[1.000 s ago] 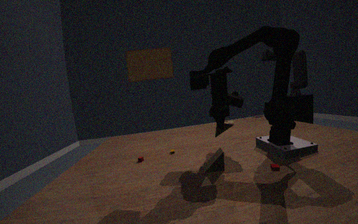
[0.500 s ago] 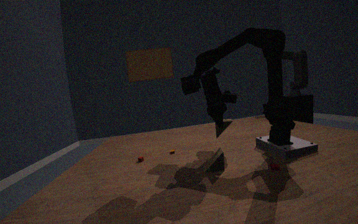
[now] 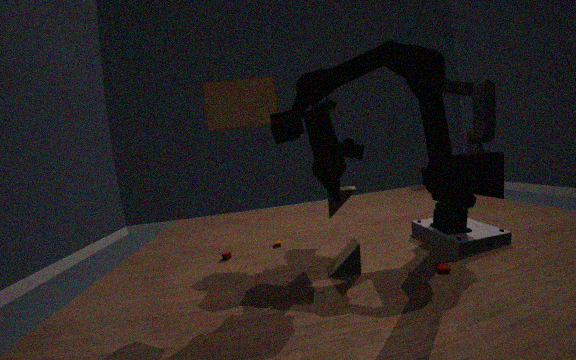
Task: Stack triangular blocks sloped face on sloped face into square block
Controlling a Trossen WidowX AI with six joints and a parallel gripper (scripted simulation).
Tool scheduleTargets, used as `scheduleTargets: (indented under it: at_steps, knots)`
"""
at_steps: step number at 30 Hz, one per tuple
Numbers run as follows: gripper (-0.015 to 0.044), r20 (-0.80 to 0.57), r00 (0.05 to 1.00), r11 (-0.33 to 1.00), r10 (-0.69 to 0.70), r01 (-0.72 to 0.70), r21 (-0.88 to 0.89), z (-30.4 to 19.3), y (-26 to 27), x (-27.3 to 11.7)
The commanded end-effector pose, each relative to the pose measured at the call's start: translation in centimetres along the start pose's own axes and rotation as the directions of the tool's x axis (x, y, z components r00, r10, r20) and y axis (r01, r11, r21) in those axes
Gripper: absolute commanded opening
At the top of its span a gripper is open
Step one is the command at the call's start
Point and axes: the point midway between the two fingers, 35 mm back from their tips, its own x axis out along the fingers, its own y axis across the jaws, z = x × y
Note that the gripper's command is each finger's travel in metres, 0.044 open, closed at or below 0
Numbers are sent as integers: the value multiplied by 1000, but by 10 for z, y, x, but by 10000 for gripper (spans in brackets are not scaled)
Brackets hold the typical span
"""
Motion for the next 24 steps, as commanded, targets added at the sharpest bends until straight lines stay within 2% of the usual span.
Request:
scheduleTargets:
  at_steps: [1,24]
  knots:
    - [0,-6,1000,1000,-6,6,-10,-10,-11,-8]
    - [0,-37,999,996,-19,16,-86,-52,-81,-41]
